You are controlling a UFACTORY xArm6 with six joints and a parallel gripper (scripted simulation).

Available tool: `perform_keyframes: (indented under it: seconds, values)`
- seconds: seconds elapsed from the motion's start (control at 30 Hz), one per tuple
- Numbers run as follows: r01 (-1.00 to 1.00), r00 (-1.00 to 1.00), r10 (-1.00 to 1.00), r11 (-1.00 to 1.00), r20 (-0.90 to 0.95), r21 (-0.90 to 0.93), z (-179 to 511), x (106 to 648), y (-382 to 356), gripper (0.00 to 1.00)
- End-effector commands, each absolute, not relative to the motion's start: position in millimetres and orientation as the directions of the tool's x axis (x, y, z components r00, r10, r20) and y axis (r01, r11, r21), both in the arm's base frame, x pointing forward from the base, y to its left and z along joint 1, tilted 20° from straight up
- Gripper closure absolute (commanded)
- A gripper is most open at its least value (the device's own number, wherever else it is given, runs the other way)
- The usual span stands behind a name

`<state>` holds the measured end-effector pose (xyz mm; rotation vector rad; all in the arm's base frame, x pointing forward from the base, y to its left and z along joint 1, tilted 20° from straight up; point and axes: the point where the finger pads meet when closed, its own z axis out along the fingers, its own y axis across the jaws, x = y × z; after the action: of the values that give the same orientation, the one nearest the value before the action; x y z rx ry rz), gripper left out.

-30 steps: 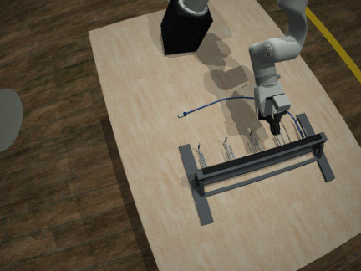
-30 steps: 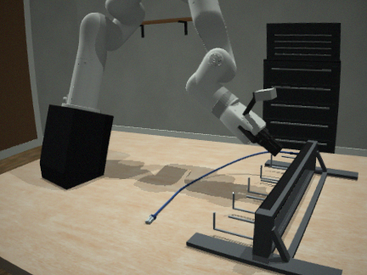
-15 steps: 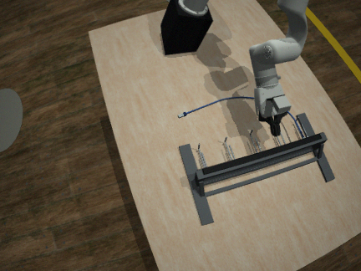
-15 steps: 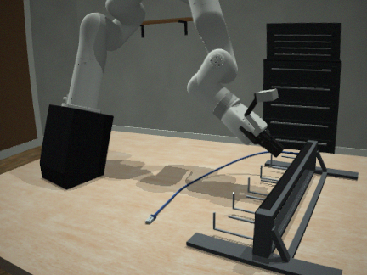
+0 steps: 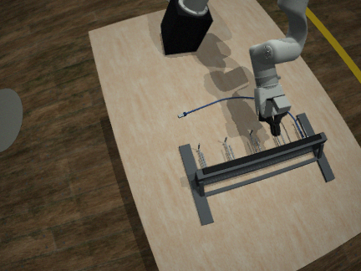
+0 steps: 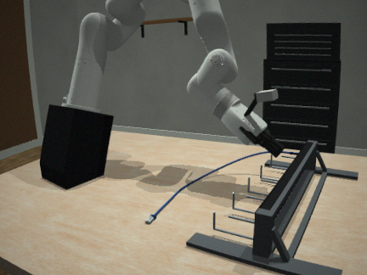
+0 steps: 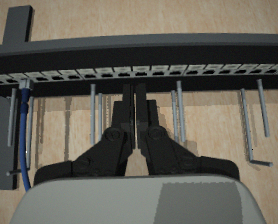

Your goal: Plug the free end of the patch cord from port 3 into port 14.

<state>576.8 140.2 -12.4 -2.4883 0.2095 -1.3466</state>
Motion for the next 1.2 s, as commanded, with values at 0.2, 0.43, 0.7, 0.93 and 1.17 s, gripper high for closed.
perform_keyframes:
  seconds: [0.2, 0.43, 0.7, 0.93, 1.17]
  values:
    - [0.016, 0.546, -0.270, -0.943, 0.793, -0.332, -11, 578, 140, 1.00]
    - [0.016, 0.546, -0.270, -0.943, 0.793, -0.332, -11, 578, 140, 1.00]
    - [0.016, 0.546, -0.270, -0.943, 0.793, -0.332, -10, 577, 140, 1.00]
    - [0.016, 0.546, -0.270, -0.943, 0.793, -0.332, -2, 565, 137, 1.00]
    - [0.016, 0.546, -0.270, -0.943, 0.793, -0.332, 22, 524, 128, 1.00]
